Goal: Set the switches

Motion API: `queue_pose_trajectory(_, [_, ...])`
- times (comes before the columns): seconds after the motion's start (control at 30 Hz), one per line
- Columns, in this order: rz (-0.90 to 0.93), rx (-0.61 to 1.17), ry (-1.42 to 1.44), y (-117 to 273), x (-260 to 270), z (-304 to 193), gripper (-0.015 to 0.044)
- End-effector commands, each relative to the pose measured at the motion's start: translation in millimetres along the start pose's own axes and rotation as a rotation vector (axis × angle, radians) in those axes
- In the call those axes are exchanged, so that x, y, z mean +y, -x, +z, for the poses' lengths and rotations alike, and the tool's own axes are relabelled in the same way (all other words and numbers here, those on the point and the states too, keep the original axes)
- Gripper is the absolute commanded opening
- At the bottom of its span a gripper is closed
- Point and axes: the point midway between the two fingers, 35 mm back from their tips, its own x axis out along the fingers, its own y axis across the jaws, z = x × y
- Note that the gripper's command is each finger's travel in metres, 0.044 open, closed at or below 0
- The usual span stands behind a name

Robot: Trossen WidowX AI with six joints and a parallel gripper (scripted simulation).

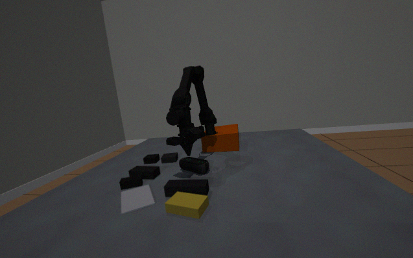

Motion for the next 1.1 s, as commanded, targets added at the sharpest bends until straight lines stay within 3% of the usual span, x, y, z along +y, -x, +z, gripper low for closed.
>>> queue_pose_trajectory(0.0, [0.016,0.007,0.006,-11.4,3.2,-0.7,0.0000])
queue_pose_trajectory(1.07, [0.016,0.012,0.008,-34.9,3.9,-0.5,0.0000])
